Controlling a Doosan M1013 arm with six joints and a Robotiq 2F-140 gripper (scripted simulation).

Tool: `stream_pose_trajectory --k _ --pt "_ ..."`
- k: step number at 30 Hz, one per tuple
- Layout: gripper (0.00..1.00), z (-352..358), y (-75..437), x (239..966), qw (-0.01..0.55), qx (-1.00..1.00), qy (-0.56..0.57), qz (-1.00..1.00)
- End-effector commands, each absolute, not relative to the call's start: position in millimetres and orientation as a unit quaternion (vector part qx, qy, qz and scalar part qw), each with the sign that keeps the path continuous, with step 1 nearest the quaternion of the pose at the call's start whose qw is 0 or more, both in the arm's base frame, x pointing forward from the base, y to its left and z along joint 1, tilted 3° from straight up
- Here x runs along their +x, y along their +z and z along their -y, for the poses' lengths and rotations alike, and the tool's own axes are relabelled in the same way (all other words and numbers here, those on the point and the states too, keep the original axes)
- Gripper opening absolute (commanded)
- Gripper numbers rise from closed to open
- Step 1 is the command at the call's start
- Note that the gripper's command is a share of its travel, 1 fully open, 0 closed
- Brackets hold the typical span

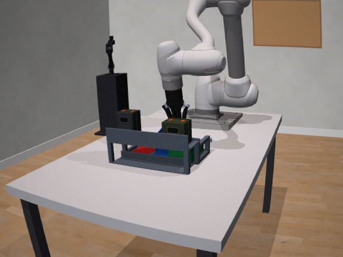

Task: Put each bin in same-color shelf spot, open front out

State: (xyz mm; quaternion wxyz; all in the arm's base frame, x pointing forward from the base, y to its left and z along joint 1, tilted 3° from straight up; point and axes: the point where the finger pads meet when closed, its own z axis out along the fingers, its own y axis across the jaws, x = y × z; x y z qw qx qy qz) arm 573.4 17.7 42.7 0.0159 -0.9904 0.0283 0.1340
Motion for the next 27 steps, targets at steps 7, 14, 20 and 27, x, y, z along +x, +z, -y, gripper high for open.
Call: stream_pose_trajectory --k 7,14,20,27 --pt "0.10 -17.5 41.6 578.2 0.016 -0.991 0.126 -0.028" --pt "0.10 -17.3 40.9 581.1 0.016 -0.992 0.121 -0.029" --pt "0.10 -17.1 40.2 583.9 0.015 -0.993 0.117 -0.029" --pt "0.10 -17.1 39.8 585.4 0.015 -0.993 0.114 -0.029"
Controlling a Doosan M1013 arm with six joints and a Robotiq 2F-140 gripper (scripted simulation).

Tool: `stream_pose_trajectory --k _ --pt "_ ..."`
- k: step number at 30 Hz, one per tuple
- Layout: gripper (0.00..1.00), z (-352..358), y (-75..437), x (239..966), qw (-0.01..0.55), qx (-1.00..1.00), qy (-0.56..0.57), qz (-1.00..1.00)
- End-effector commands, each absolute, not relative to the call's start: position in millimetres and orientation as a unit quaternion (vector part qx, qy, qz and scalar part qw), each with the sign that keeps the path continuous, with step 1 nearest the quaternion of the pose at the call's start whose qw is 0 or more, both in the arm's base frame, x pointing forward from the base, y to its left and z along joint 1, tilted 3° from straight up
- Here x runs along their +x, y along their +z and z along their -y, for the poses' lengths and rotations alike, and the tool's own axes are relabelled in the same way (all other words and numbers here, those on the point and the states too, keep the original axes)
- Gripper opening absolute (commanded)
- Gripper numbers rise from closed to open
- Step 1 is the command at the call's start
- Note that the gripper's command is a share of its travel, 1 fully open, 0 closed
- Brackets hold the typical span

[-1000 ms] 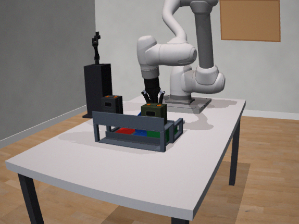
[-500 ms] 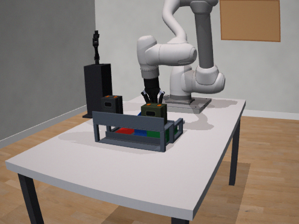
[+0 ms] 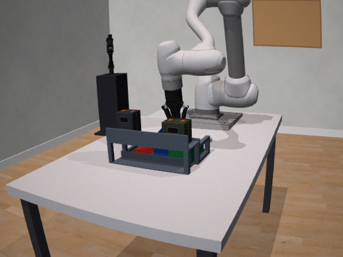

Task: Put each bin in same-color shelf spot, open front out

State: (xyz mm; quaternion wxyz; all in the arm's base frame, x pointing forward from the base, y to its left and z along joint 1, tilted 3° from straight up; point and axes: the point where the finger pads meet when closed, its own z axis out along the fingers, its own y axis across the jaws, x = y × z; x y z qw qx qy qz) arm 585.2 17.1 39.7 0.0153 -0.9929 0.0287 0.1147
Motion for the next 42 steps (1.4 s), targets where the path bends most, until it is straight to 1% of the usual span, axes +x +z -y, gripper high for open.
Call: stream_pose_trajectory --k 1,42 --pt "0.10 -17.1 39.8 585.6 0.015 -0.993 0.114 -0.029" --pt "0.10 -16.8 39.0 589.8 0.015 -0.993 0.110 -0.029"
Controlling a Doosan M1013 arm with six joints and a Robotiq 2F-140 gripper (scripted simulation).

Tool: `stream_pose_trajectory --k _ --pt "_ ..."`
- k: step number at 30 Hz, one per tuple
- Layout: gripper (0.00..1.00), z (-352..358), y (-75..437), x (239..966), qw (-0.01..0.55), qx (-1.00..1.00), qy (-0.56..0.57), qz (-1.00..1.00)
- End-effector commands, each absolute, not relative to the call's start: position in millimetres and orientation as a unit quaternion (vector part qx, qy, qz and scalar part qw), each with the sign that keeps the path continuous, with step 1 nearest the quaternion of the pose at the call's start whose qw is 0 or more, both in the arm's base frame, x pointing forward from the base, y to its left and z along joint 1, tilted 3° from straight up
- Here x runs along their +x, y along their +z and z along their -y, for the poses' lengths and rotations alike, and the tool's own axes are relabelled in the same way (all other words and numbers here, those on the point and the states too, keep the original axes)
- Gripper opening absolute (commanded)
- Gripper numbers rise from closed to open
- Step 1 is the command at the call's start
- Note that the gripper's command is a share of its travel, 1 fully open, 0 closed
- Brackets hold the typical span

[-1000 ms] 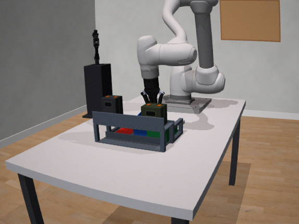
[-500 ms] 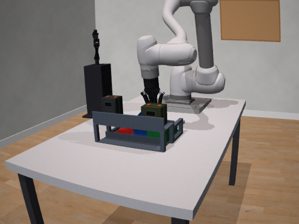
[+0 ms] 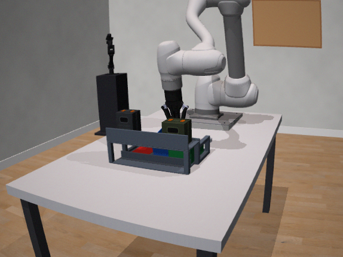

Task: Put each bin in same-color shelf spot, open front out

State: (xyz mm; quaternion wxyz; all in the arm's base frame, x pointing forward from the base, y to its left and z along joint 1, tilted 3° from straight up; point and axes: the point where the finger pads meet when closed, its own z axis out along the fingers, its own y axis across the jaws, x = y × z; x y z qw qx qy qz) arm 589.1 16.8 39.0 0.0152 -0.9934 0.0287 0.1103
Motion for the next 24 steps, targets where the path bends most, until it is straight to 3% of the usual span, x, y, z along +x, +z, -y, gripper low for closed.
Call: stream_pose_trajectory --k 1,24 --pt "0.10 -16.8 39.0 590.3 0.015 -0.993 0.109 -0.029" --pt "0.10 -16.2 37.1 601.4 0.015 -0.995 0.099 -0.029"
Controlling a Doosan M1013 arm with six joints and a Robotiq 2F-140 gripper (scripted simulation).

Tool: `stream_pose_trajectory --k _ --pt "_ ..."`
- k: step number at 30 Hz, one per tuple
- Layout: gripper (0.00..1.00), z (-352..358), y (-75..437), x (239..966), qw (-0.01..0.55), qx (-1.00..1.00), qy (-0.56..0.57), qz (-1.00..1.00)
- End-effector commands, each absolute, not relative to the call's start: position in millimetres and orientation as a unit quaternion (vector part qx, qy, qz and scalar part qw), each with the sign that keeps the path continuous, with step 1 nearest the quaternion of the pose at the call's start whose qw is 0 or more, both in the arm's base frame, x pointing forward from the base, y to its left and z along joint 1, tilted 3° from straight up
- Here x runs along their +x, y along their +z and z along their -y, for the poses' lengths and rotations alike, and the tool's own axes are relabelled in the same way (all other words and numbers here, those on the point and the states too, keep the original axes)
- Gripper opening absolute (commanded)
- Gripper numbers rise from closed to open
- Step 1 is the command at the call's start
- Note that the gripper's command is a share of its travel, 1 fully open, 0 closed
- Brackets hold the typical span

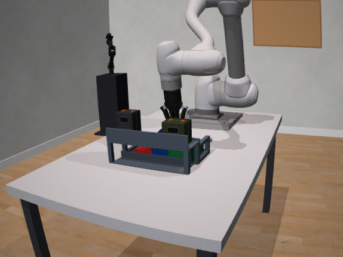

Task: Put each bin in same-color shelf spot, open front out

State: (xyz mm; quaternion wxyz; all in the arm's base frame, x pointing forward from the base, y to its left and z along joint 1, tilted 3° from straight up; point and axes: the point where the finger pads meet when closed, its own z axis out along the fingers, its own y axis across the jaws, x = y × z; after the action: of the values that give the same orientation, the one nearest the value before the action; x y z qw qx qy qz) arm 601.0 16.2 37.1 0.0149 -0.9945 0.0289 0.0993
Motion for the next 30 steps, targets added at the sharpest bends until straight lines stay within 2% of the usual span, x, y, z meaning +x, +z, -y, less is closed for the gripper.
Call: stream_pose_trajectory --k 1,30 --pt "0.10 -16.2 37.1 601.4 0.015 -0.995 0.099 -0.029" --pt "0.10 -16.0 36.6 604.4 0.015 -0.995 0.096 -0.029"
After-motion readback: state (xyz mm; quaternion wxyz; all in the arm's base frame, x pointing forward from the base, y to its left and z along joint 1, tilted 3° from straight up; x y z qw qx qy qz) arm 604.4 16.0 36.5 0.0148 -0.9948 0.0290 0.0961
